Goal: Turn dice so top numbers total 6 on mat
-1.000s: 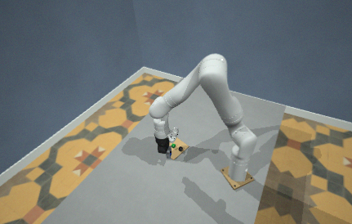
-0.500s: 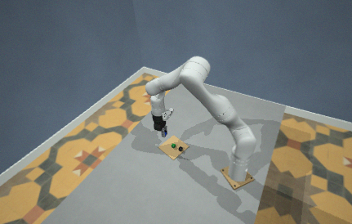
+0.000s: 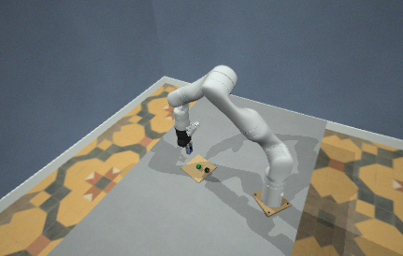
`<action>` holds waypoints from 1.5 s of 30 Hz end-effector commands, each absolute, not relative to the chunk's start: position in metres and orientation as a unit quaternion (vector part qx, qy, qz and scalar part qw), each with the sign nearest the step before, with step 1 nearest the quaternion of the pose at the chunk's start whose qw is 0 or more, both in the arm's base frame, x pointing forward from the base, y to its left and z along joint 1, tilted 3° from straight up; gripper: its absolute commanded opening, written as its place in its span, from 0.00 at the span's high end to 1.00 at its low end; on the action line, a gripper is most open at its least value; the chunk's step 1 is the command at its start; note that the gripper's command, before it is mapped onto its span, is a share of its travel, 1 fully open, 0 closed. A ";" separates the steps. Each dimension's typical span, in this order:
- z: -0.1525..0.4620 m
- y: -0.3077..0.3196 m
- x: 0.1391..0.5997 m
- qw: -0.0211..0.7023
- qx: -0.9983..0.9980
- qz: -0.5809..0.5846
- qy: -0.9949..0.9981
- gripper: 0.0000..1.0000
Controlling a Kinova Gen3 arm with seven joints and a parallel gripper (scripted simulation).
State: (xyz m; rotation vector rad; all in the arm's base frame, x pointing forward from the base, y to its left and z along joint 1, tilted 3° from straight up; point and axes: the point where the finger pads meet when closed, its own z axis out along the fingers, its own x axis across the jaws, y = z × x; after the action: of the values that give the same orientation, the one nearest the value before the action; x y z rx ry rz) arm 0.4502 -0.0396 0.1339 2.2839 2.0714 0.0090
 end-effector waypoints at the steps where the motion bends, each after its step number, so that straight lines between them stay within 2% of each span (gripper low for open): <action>1: 0.134 -0.040 0.451 0.030 0.741 0.003 0.671 0.60; 10: 0.122 -0.040 0.451 0.030 0.741 0.003 0.671 0.60; 31: 0.044 -0.043 0.455 0.030 0.741 0.003 0.671 0.60; 45: 0.039 -0.044 0.455 0.030 0.741 0.003 0.671 0.60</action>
State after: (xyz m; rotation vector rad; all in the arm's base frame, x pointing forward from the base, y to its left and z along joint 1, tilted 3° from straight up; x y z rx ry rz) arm 0.4547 -0.0434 0.0383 2.2841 2.0714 0.0087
